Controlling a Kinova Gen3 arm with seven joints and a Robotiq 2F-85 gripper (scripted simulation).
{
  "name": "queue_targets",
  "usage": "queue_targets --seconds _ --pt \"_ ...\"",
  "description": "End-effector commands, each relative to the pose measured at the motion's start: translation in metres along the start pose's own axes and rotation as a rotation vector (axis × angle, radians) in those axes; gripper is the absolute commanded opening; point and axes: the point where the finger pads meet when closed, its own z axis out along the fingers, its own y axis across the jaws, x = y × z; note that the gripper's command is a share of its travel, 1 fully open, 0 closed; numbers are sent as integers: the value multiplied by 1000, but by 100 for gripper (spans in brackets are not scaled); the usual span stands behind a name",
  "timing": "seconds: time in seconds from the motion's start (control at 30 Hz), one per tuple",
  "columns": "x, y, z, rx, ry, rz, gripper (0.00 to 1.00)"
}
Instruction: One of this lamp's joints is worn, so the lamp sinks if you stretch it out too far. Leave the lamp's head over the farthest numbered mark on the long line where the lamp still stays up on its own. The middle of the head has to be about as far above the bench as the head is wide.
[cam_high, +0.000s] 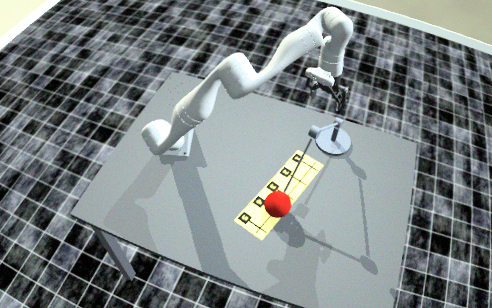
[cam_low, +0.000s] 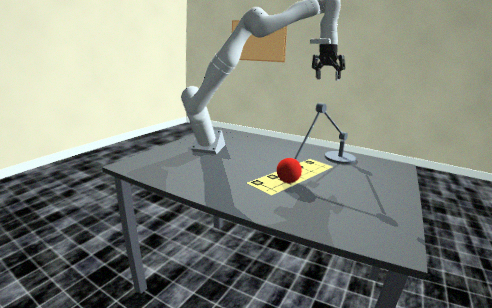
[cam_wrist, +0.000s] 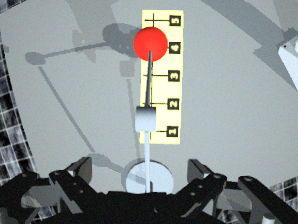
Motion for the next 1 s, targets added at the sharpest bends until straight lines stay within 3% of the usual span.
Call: queue_targets --seconds 0.0,0.97 --pt "18 -3 -6 3 -9 6 100" --pt "116 1 -3 -4 11 -8 100"
